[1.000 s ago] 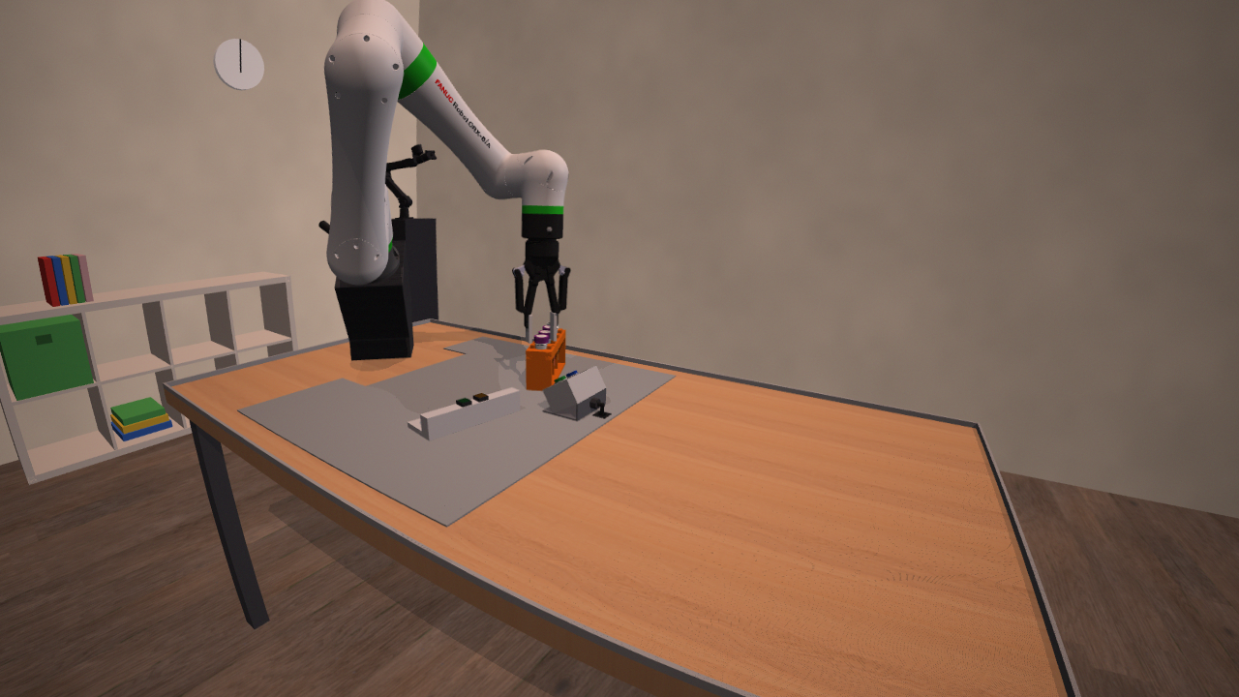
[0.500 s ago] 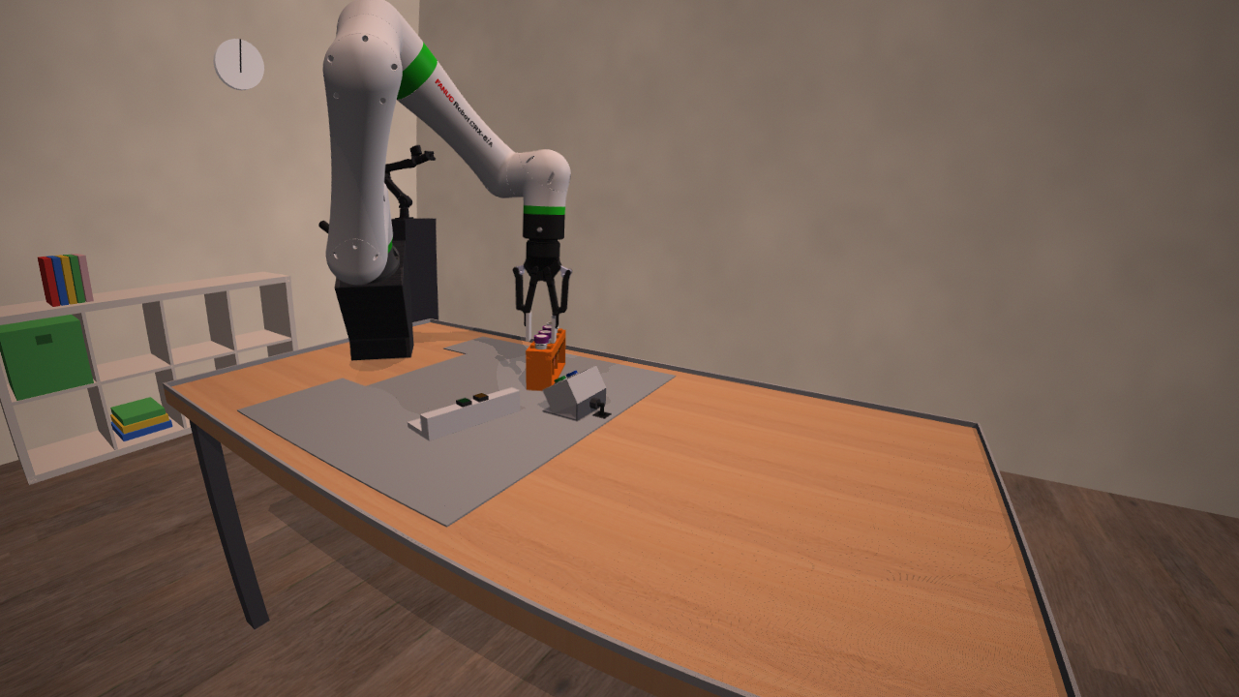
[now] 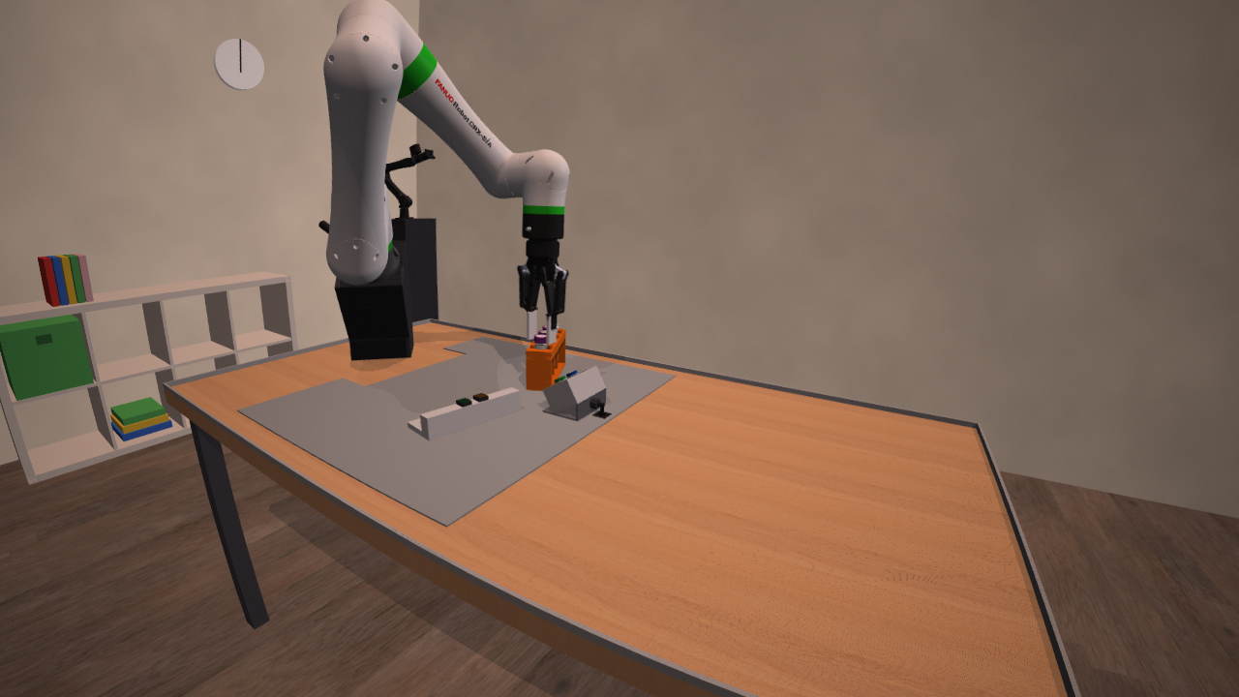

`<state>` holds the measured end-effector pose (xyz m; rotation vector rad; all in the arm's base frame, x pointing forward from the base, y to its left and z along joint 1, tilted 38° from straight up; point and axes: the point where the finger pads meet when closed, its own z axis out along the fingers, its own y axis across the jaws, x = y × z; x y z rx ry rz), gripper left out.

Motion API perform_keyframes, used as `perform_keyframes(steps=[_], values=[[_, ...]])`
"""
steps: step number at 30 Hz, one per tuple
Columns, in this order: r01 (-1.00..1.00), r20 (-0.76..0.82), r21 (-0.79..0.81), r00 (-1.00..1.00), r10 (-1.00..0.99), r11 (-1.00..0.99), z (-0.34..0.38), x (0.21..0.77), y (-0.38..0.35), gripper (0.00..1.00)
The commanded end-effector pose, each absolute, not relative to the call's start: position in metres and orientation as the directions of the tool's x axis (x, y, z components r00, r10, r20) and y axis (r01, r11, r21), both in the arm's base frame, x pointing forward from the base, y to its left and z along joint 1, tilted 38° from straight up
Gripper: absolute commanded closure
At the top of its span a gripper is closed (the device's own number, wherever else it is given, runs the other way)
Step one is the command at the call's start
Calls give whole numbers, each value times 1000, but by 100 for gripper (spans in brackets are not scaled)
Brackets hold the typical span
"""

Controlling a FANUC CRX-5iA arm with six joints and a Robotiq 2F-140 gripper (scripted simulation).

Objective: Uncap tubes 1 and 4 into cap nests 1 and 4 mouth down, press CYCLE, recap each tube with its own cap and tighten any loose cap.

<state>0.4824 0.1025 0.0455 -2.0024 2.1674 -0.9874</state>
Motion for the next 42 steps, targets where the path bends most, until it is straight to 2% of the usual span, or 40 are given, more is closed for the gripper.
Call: perform_keyframes(steps=[1,15,21,23,32,38,42], values=[[-879,387,-477,-185,-903,-25,46,482,103,100],[-879,387,-477,-185,-903,-25,46,482,103,100],[-894,510,-341,83,-856,-290,46,482,103,100],[-894,510,-341,83,-856,-290,46,482,103,100],[-770,608,-87,462,-646,-632,46,482,103,100],[-630,610,68,639,-468,-774,46,482,103,100],[-599,606,96,668,-431,-795,46,482,103,100]])
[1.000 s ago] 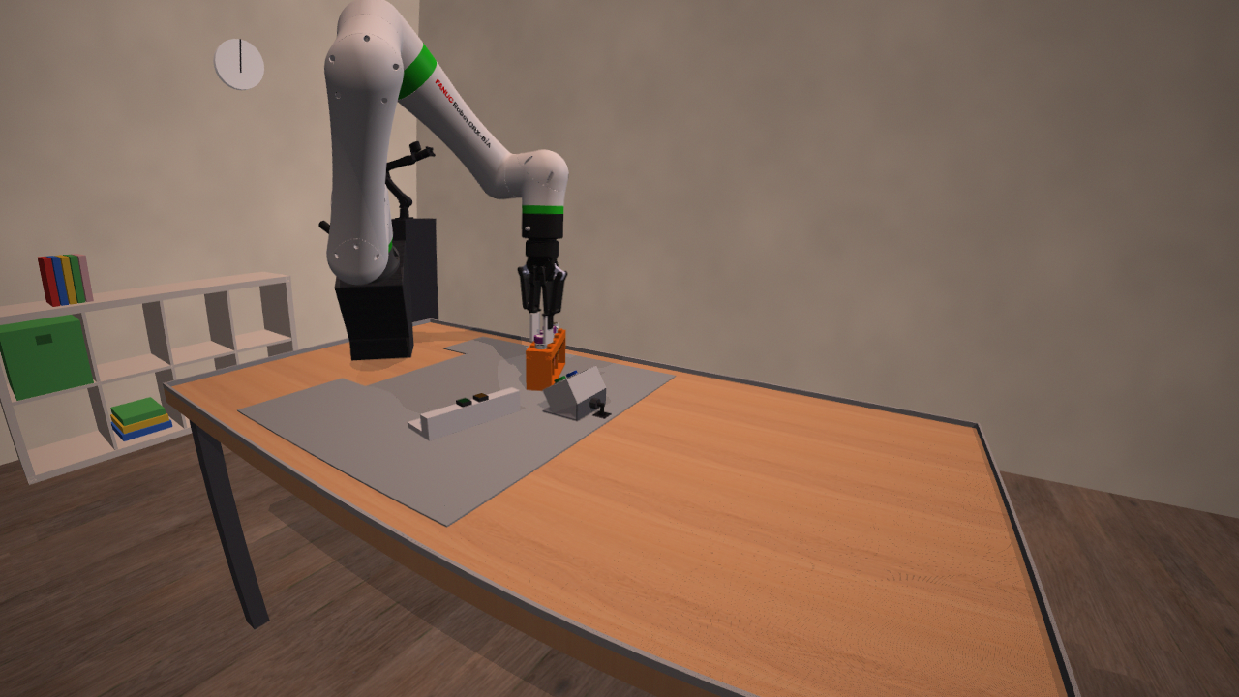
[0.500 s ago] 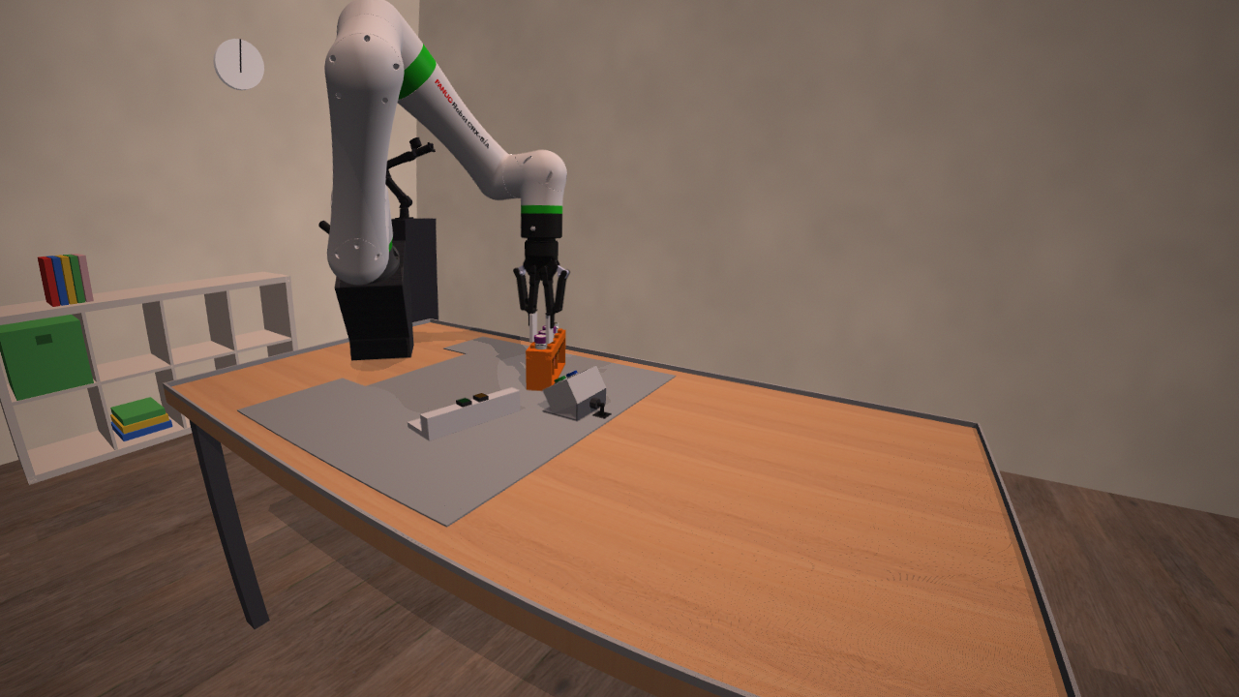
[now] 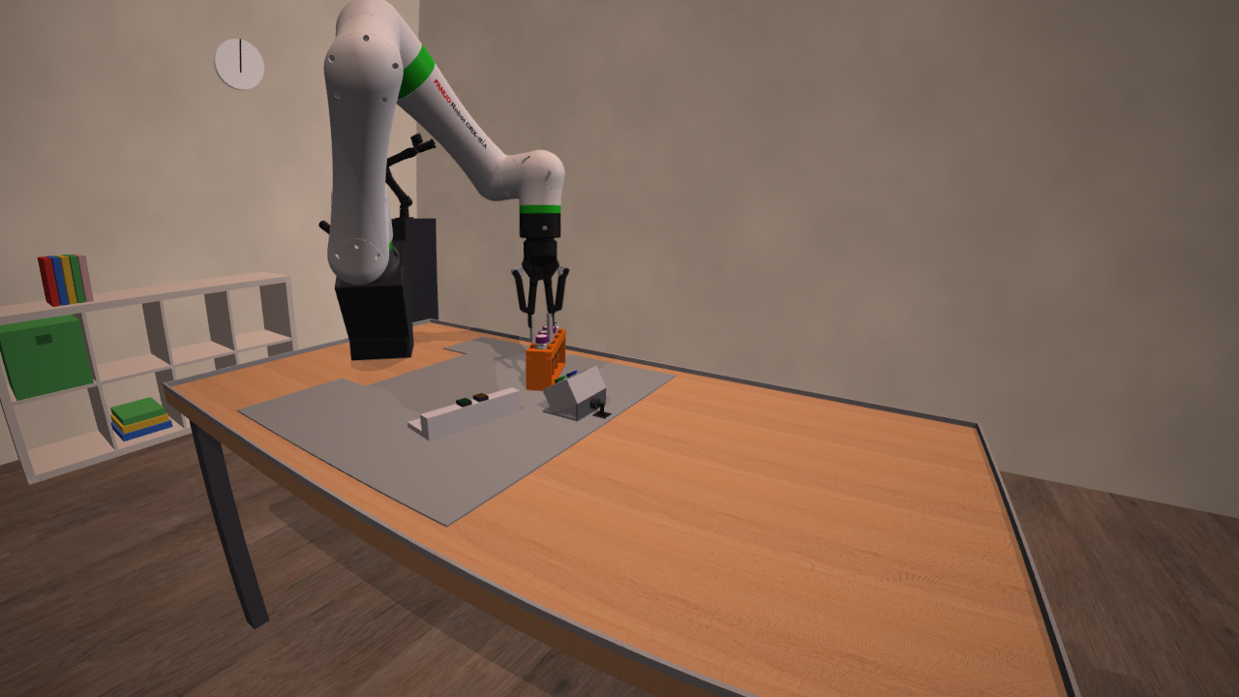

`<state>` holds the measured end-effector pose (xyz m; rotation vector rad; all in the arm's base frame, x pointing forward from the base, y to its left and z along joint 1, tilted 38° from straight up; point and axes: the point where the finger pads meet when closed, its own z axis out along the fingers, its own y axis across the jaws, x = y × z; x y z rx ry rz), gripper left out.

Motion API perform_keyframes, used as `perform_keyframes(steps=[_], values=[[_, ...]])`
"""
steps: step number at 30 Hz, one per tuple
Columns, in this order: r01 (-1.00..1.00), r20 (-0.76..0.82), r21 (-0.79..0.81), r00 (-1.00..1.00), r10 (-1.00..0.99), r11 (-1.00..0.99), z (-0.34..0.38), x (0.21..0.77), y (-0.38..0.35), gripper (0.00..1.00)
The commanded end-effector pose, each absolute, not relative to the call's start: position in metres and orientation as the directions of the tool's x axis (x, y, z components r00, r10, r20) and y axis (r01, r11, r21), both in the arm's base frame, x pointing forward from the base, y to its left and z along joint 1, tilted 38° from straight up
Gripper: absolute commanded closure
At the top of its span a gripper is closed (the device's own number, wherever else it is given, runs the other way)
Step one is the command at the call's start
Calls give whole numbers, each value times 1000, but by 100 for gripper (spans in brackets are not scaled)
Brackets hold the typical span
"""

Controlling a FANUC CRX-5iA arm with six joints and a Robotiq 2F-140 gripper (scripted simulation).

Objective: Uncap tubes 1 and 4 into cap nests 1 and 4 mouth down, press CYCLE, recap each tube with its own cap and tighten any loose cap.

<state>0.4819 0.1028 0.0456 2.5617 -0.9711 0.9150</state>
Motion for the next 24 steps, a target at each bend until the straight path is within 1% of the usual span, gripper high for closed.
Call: perform_keyframes(steps=[1,5,6,18,21,22,23,24], values=[[-599,606,96,668,-431,-795,46,482,103,100],[-599,606,96,668,-431,-795,46,482,103,100],[-599,606,96,668,-431,-795,46,482,103,65],[-599,606,96,668,-431,-795,46,482,103,65],[-746,611,-57,499,-614,-663,46,482,103,65],[-746,611,-57,499,-614,-663,46,482,103,65],[-781,606,-102,443,-661,-616,46,482,103,65],[-785,605,-107,436,-667,-610,46,482,103,65]])
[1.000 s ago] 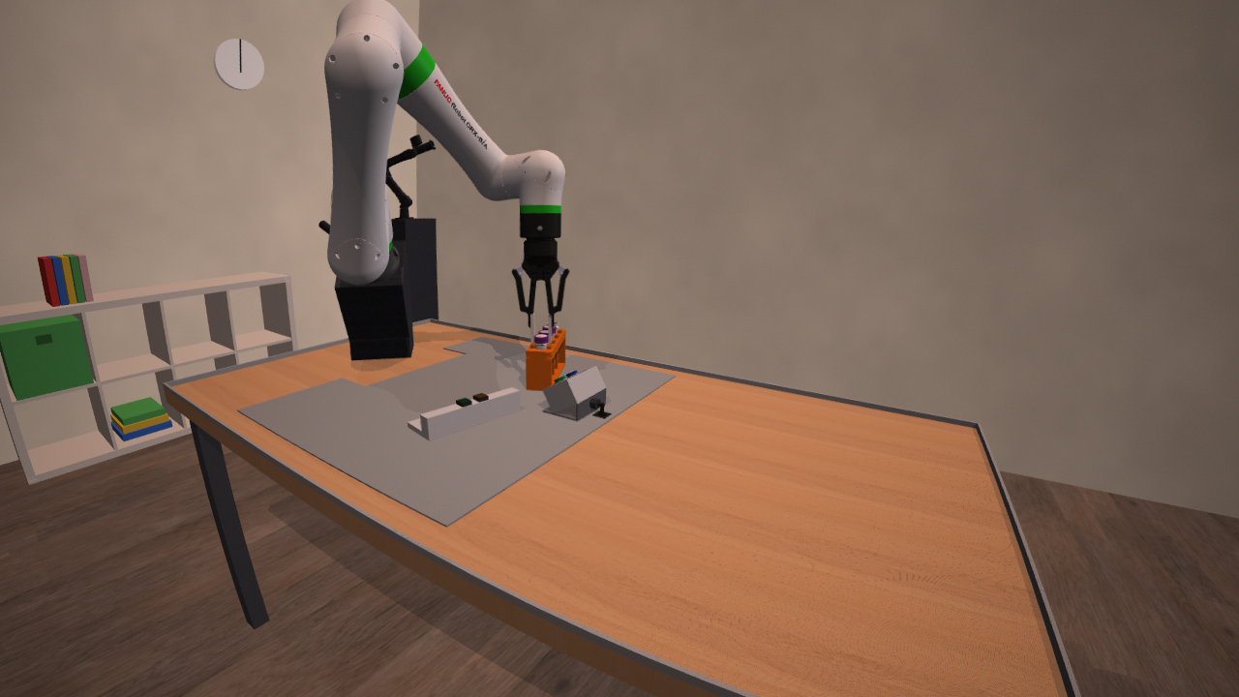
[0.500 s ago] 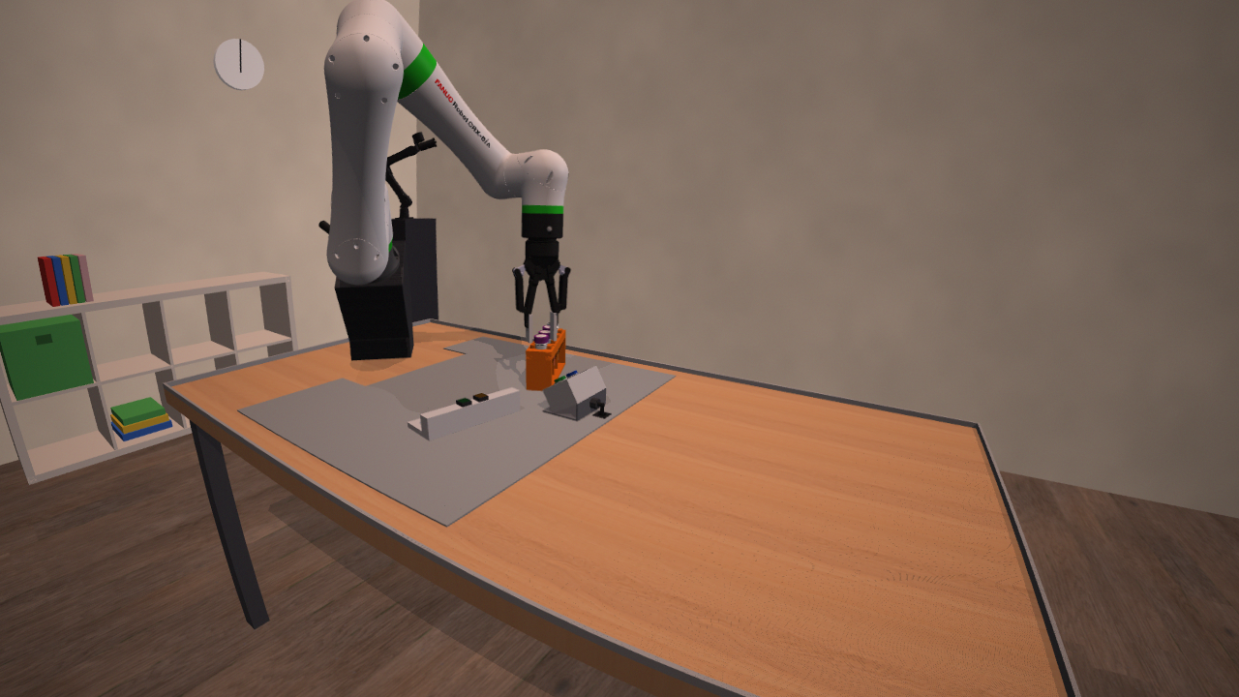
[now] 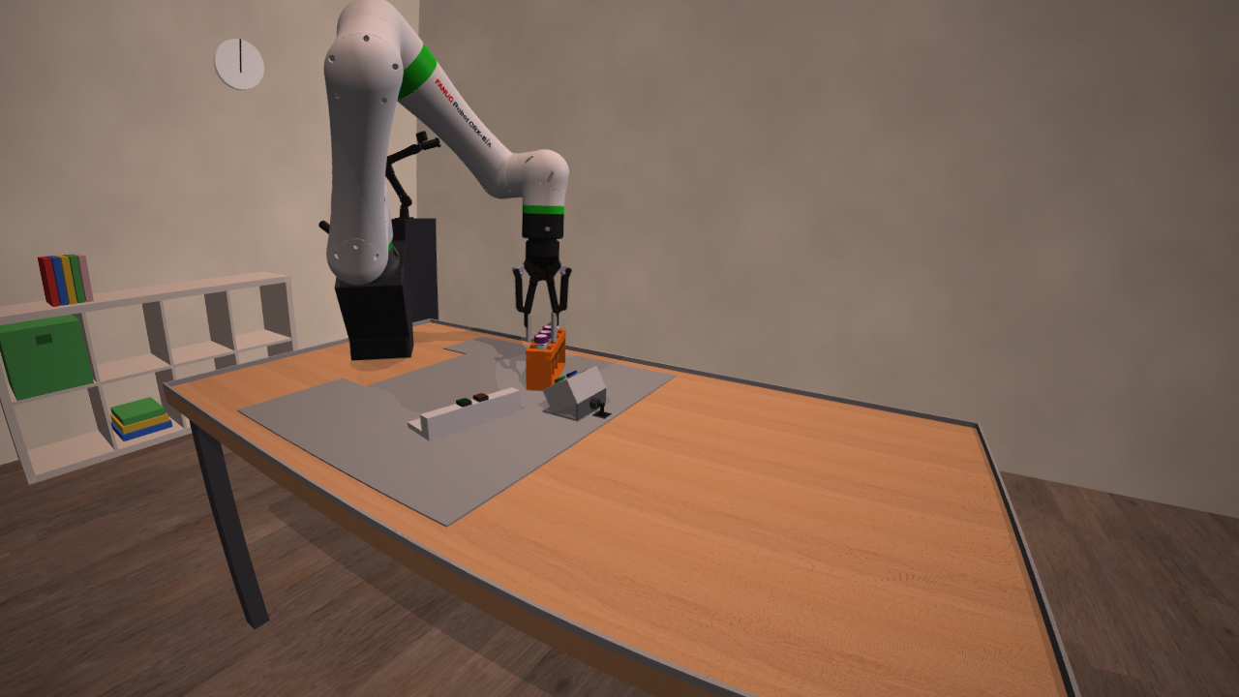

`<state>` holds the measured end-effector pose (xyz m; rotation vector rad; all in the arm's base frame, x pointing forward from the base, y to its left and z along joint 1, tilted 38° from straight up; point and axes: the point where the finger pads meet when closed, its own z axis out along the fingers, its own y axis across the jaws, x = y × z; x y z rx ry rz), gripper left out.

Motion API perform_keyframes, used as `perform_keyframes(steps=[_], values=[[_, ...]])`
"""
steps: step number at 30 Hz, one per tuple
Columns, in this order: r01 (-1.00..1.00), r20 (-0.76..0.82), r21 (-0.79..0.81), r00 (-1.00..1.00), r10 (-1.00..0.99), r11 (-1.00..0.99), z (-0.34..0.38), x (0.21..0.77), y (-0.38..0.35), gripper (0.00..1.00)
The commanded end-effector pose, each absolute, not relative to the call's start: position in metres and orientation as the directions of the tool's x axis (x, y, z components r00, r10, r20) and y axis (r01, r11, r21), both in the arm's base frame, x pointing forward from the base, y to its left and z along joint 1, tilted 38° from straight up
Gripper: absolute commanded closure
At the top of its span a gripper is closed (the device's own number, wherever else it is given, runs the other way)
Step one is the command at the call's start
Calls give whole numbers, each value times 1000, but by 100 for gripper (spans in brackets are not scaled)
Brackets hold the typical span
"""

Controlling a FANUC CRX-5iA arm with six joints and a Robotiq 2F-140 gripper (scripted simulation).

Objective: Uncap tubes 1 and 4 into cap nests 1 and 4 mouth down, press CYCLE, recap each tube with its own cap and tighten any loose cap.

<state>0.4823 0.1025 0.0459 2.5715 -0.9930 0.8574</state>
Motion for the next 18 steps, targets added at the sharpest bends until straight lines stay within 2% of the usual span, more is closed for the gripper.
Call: perform_keyframes(steps=[1,5,8,11,13,18], values=[[-813,596,-148,381,-707,-563,46,482,103,65],[-868,560,-253,229,-796,-428,46,482,103,65],[-868,559,-254,228,-797,-426,46,482,103,65],[-898,486,-373,25,-874,-233,46,482,103,65],[-898,479,-384,6,-878,-216,46,482,103,65],[-879,387,-477,-185,-903,-25,46,482,103,65]])
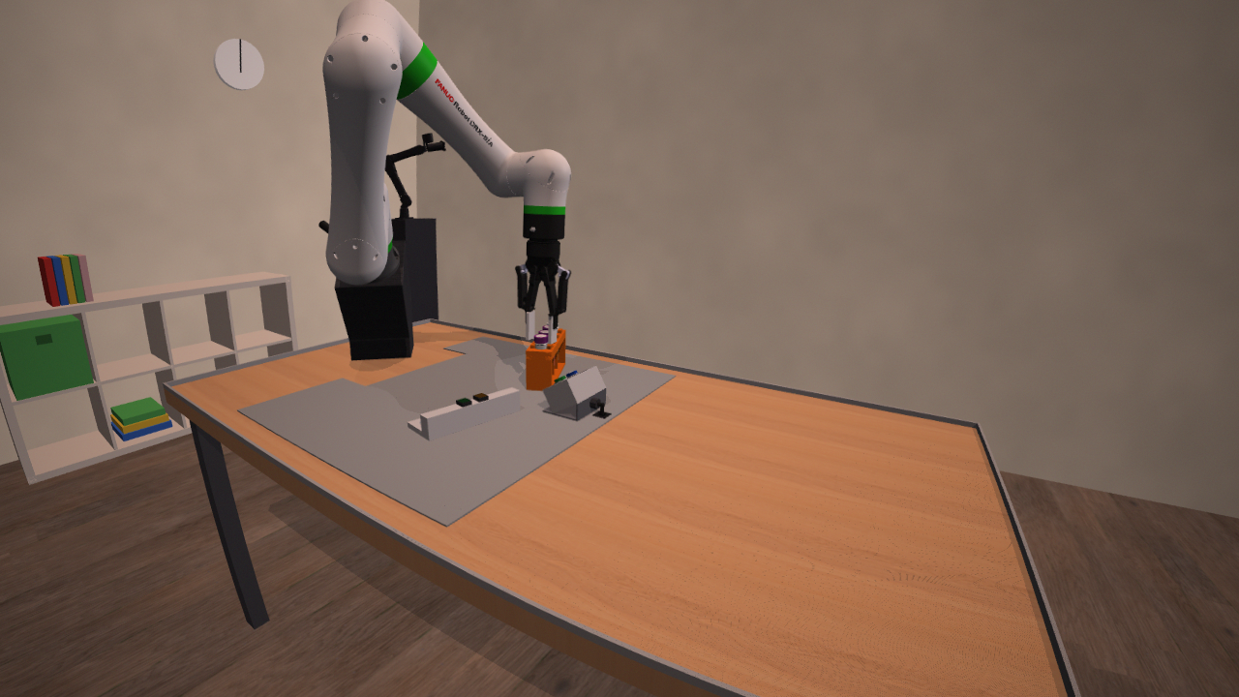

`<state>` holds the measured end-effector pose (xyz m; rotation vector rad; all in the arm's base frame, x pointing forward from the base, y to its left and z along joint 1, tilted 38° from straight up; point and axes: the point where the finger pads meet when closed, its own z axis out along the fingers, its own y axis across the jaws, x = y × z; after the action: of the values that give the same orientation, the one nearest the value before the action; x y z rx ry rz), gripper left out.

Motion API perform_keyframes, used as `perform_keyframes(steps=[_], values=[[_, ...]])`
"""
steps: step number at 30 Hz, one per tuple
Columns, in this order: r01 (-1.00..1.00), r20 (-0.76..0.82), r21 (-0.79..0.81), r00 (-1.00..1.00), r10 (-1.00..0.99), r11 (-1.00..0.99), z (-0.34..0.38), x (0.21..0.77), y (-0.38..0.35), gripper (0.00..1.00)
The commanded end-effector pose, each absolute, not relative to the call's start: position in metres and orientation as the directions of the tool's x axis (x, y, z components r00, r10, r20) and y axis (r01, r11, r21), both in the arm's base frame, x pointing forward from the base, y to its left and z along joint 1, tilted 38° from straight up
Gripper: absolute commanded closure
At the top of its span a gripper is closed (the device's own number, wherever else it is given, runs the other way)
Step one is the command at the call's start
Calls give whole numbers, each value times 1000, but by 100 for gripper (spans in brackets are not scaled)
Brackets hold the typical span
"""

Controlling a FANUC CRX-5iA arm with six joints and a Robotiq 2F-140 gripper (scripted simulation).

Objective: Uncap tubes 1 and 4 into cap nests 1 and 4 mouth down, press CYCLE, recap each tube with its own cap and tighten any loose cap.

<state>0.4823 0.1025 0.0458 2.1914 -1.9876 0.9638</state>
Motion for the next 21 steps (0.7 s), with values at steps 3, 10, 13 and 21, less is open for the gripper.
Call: perform_keyframes(steps=[3,10,13,21], values=[[-879,387,-477,-185,-903,-25,46,482,103,65],[-879,387,-477,-185,-903,-25,46,482,103,100],[-879,387,-477,-185,-903,-25,46,482,103,100],[-879,387,-477,-185,-903,-25,46,482,103,100]])
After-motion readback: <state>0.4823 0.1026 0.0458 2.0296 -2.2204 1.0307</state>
